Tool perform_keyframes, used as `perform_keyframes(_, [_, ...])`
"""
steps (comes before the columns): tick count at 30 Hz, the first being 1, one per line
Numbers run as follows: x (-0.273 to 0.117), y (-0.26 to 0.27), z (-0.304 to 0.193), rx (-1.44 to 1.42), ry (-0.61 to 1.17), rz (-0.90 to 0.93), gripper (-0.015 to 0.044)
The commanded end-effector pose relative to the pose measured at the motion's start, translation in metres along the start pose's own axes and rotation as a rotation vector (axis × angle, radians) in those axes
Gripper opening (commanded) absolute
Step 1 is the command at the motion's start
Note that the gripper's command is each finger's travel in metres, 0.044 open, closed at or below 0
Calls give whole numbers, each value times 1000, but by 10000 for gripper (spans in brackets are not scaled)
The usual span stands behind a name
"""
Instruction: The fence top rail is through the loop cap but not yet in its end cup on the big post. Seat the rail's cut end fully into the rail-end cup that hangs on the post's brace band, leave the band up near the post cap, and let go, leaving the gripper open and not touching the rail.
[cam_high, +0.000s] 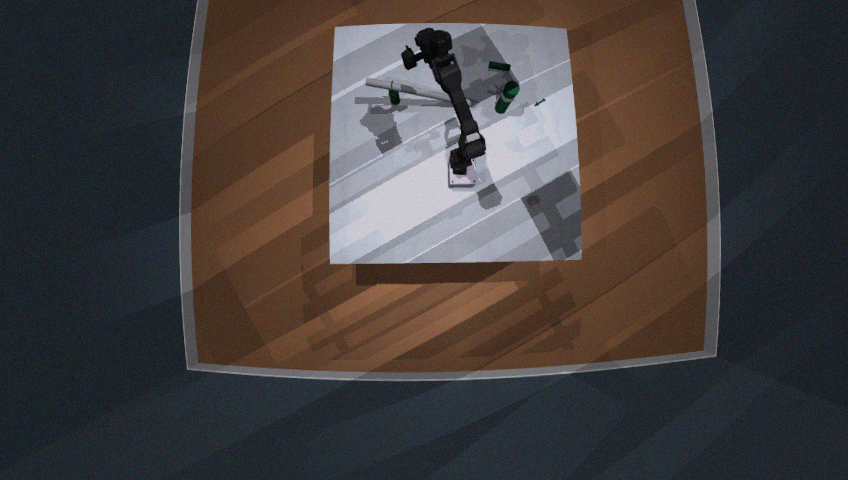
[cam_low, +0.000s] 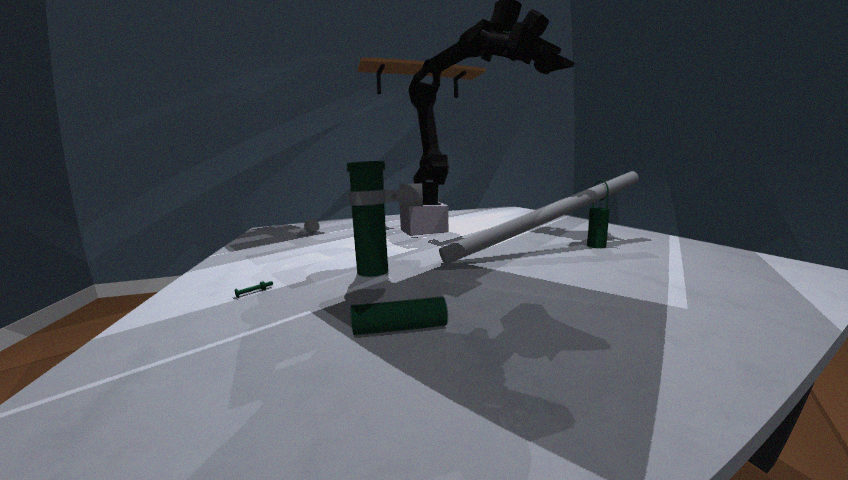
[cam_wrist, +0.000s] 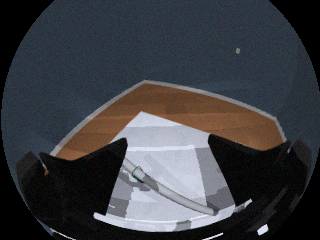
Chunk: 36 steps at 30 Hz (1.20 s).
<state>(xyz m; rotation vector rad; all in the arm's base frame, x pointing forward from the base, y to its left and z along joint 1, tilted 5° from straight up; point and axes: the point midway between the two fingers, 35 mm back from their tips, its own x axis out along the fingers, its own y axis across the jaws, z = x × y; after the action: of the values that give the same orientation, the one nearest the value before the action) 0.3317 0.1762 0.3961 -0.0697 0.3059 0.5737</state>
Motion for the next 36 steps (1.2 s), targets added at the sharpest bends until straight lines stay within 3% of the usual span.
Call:
perform_keyframes(1, [10,-45,-57,65,186,-117,440])
perform_keyframes(11, [-16,-124,-189,284,597,-335,440])
perform_keyframes(19, [-20,-132,-198,264,629,-340,440])
perform_keyframes(36, [-76,-248,-246,-864,862,-40,440])
